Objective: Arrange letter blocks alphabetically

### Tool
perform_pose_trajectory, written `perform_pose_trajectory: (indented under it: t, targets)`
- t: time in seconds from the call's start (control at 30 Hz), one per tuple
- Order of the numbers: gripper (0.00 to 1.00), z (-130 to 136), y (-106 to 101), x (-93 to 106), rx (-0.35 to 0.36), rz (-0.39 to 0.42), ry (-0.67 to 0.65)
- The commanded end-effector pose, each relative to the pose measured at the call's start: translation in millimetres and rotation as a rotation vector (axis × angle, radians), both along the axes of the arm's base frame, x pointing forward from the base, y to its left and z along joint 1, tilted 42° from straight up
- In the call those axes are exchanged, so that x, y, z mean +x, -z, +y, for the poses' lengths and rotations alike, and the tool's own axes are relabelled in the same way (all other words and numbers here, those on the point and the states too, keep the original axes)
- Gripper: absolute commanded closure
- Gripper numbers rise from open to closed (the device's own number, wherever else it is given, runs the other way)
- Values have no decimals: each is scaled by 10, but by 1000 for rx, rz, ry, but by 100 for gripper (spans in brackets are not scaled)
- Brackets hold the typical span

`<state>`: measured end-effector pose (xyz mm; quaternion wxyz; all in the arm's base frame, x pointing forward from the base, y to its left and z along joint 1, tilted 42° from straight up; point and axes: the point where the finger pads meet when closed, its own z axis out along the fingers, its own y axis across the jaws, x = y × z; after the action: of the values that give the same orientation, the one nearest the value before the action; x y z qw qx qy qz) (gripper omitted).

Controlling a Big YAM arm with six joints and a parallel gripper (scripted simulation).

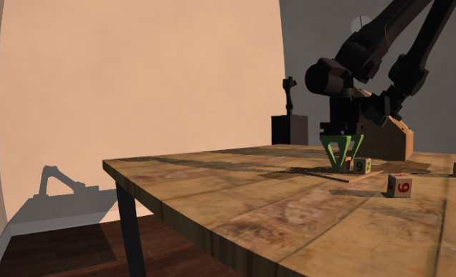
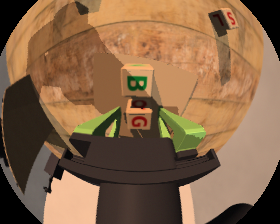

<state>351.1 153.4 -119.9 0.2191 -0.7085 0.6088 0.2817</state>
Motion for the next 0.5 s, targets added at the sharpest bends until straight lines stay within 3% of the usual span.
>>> perform_pose_trajectory:
  t: [0.0, 0.47]
  targets:
    - [43, 48, 20, 57, 4, -5, -1]
    - [43, 34, 8, 62, 4, -5, 0]
